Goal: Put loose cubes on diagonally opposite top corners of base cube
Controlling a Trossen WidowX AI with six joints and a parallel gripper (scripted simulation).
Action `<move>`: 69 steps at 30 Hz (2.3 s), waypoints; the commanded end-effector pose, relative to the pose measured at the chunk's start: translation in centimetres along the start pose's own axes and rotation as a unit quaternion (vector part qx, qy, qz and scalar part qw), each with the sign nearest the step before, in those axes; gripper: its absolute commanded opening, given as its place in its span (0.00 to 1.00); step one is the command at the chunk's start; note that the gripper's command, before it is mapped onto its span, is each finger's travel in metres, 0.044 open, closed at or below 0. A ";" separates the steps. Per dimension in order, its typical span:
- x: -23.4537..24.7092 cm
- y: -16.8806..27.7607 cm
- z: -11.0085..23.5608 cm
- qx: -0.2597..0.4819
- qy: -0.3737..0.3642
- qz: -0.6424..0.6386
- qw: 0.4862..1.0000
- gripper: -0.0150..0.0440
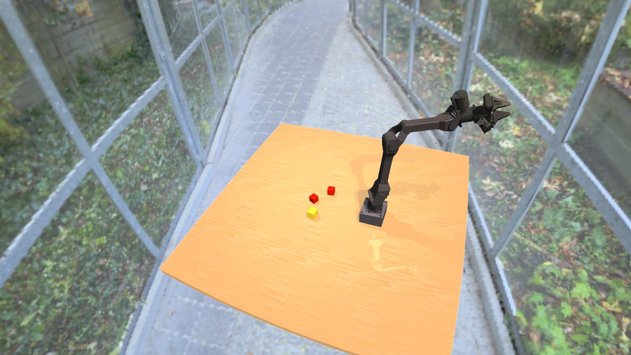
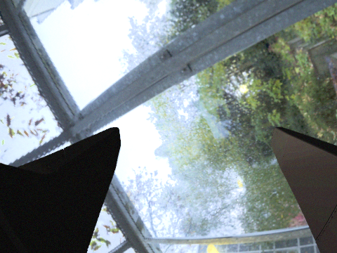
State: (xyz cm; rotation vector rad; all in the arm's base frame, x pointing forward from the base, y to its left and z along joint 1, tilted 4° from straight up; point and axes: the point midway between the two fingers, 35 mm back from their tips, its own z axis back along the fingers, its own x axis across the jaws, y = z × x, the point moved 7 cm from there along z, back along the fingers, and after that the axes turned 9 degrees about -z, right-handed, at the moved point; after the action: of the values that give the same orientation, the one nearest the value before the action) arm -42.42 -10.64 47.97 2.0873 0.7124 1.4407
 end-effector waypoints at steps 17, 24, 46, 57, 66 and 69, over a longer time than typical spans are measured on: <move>-8.6 8.9 7.4 0.107 0.155 0.125 0.974 0.70; -12.4 12.0 11.9 0.176 0.219 0.216 0.935 0.70; -19.6 18.8 30.2 0.454 0.304 0.459 0.700 0.70; -20.3 19.7 40.5 0.599 0.271 0.534 0.531 0.70; -19.5 19.2 48.9 0.704 0.207 0.565 0.376 0.70; -19.0 18.7 51.5 0.735 0.179 0.569 0.322 0.70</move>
State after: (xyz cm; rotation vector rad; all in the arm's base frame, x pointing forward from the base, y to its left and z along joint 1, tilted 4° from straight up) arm -0.42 -43.15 32.43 4.1026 0.7435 2.6787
